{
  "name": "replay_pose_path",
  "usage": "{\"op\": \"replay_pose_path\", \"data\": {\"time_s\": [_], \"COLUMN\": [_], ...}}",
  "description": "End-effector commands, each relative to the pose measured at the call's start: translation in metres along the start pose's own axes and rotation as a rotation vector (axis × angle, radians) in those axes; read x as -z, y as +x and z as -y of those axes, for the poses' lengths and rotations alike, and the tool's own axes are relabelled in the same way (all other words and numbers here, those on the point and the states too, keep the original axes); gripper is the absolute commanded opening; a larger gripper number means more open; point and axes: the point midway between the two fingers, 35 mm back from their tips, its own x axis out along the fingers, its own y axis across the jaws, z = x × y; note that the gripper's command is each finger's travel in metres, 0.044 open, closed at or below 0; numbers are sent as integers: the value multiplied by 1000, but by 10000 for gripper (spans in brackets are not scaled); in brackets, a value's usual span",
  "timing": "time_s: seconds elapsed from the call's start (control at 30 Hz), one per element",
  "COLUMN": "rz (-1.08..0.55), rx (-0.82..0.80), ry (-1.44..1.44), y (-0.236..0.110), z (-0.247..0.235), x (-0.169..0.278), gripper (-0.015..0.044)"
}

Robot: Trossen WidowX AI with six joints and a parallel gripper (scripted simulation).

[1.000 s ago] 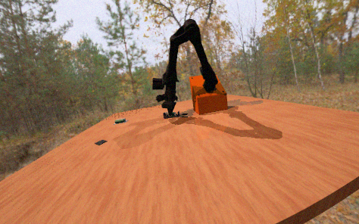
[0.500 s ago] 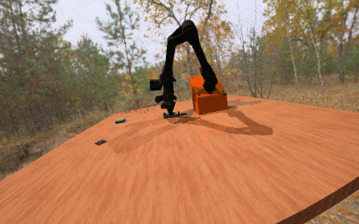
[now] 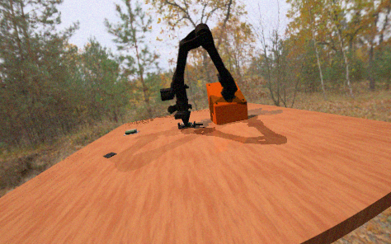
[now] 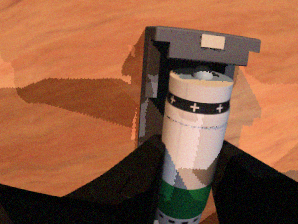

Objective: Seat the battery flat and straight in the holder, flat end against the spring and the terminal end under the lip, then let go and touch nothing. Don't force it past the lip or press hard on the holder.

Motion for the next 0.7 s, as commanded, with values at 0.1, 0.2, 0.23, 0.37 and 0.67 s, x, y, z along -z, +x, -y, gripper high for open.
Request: {"op": "replay_pose_path", "data": {"time_s": [0.1, 0.2, 0.23, 0.37, 0.67], "rz": [-60, -75, -80, -92, -92], "rx": [-3, -1, 1, 5, 6], "ry": [5, 5, 5, 4, 3], "y": [3, 3, 3, 3, 3], "z": [-2, -2, -3, -3, -3], "x": [6, 6, 6, 4, 0], "gripper": [67, 67, 67, 67, 67]}}
